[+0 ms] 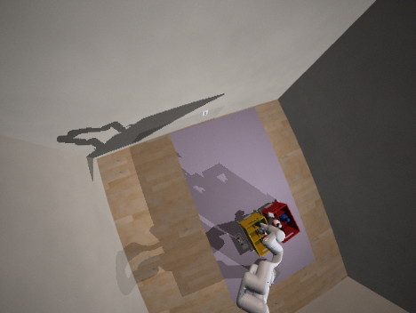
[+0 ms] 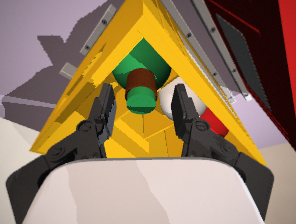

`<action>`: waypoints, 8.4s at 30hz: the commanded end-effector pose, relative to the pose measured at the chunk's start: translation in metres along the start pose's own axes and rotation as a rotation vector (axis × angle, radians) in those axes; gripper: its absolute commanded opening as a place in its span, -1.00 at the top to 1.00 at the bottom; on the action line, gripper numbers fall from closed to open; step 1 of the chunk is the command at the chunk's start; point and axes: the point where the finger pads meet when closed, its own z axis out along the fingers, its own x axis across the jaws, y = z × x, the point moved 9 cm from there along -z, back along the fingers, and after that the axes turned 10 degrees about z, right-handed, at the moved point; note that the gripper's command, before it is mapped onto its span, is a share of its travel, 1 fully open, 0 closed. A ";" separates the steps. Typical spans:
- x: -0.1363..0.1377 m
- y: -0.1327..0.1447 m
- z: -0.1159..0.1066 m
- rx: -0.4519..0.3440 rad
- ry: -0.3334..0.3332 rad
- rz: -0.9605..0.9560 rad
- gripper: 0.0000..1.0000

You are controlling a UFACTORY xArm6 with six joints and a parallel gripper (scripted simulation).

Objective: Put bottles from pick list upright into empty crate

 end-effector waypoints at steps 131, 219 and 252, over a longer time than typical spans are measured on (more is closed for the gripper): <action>-0.102 0.212 -0.155 0.001 -0.001 -0.001 -0.29; -0.187 0.393 -0.218 -0.001 -0.001 0.000 -0.29; -0.187 0.393 -0.218 -0.001 -0.001 0.000 -0.29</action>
